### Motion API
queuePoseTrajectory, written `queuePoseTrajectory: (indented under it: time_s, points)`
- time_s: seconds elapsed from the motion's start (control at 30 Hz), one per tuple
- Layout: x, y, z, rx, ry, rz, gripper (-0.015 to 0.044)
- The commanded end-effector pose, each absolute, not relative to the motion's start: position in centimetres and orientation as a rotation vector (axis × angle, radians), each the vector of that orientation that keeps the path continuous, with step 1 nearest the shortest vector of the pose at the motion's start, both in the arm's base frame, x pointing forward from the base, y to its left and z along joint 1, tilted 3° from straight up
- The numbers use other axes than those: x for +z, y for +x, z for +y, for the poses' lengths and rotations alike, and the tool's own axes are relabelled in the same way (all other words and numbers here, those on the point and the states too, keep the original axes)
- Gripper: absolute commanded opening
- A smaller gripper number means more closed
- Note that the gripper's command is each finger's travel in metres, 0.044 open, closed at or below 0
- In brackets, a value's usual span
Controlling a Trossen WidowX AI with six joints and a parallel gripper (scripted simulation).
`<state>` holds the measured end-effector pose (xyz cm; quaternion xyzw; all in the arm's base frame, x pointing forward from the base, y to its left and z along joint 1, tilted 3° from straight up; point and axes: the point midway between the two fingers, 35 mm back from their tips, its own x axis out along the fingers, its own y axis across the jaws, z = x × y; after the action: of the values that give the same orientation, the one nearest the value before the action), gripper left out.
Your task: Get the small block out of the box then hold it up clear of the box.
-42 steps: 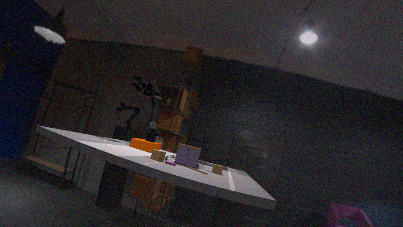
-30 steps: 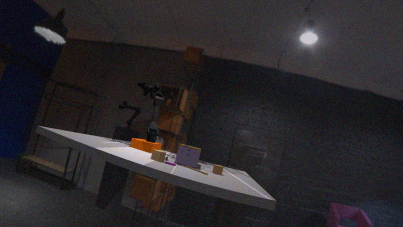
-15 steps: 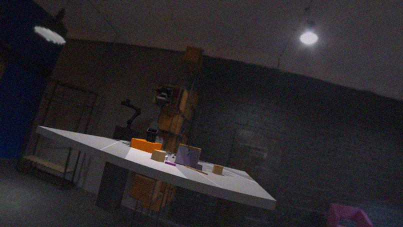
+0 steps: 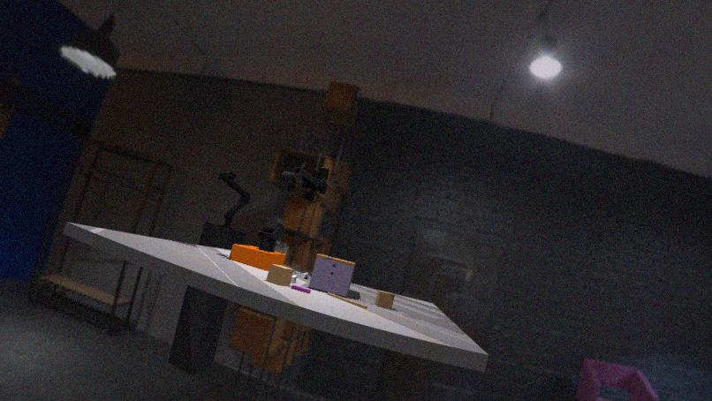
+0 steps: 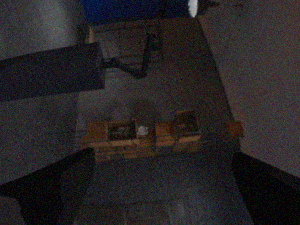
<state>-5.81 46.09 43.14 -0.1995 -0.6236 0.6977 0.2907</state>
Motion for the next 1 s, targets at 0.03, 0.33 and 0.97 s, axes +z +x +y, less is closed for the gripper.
queuePoseTrajectory:
  time_s: [0.03, 0.33, 0.97]
  points:
    - [40.2, 1.9, 47.3, 1.942, -0.598, -1.175, 0.04]
    - [33.7, 16.6, 45.1, 1.826, -0.522, -0.272, 0.04]
    - [19.2, 36.3, 22.9, 0.759, 0.213, 1.092, 0.04]
